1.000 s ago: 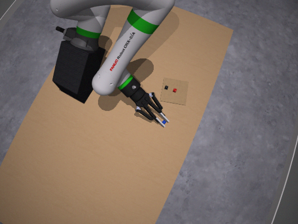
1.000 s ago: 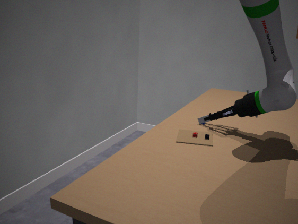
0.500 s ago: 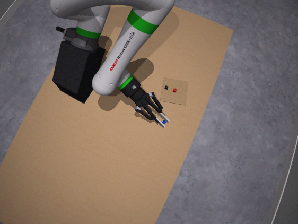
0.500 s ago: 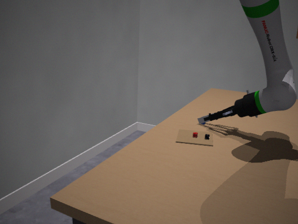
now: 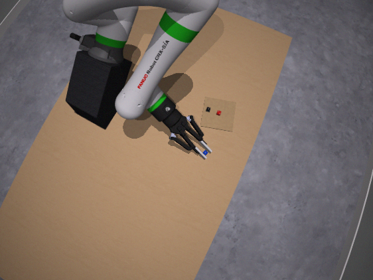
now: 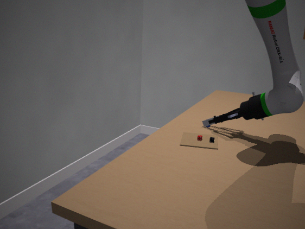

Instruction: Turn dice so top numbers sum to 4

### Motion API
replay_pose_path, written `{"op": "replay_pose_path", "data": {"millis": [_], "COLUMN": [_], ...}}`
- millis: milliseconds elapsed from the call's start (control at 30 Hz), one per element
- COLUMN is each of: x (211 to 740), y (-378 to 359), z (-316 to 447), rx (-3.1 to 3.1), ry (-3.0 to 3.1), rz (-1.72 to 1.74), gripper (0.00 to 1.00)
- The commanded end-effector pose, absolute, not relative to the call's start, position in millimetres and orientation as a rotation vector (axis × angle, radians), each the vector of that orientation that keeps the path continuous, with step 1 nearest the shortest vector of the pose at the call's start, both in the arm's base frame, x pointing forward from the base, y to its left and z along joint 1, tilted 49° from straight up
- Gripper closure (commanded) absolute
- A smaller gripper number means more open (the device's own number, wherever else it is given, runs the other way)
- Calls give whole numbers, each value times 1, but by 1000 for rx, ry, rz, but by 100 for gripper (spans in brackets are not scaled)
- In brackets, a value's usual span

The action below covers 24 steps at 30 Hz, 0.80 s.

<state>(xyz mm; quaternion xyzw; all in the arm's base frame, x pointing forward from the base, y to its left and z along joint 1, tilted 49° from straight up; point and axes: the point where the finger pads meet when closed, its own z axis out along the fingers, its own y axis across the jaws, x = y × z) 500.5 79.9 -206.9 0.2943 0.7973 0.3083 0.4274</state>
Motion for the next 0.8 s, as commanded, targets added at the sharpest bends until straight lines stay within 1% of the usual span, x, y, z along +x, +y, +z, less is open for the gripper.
{"op": "replay_pose_path", "data": {"millis": [0,500,767], "x": [500,500,490], "y": [80,80,77], "z": [-207,-207,-202], "rx": [735,735,735], "ry": [1992,1992,1992], "rz": [770,770,770], "gripper": [81,81,81]}}
